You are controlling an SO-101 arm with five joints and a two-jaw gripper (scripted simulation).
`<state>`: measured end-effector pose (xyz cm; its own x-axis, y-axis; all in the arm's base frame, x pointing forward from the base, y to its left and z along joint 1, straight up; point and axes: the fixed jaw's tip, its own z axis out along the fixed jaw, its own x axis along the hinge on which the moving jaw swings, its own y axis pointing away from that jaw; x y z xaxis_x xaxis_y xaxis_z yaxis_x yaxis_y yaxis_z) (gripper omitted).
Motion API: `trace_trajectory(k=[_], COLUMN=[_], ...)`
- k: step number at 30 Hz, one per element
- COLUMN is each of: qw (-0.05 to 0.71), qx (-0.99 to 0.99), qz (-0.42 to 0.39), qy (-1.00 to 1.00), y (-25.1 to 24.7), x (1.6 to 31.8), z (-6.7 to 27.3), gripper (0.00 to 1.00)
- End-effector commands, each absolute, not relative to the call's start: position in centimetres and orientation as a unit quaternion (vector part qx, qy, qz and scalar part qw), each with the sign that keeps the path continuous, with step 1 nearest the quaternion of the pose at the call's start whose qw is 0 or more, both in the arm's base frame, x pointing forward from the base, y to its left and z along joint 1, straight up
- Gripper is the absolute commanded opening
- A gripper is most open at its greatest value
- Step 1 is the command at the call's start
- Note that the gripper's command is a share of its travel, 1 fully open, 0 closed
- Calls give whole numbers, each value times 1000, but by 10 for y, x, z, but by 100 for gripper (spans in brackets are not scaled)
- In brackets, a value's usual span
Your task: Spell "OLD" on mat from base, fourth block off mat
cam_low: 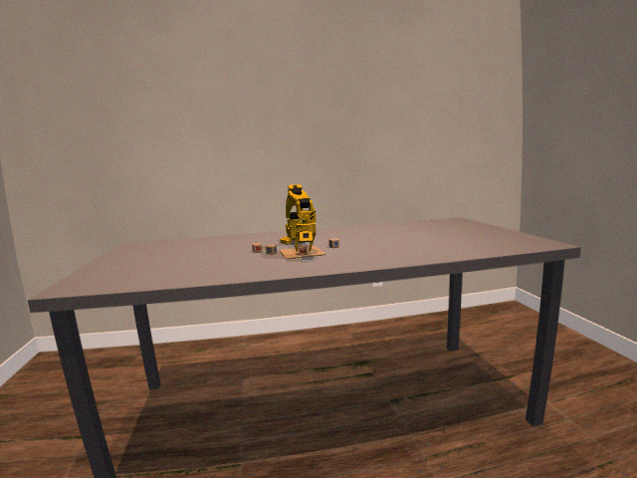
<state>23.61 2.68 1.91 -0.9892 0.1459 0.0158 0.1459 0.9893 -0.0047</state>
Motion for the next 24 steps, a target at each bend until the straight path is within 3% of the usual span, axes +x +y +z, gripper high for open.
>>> trace_trajectory(k=[1,24], qw=[-33,-33], qx=[-73,-73], qz=[-5,-4], qy=[-997,-997], y=[25,22], x=[245,245], z=[34,34], gripper=[21,16])
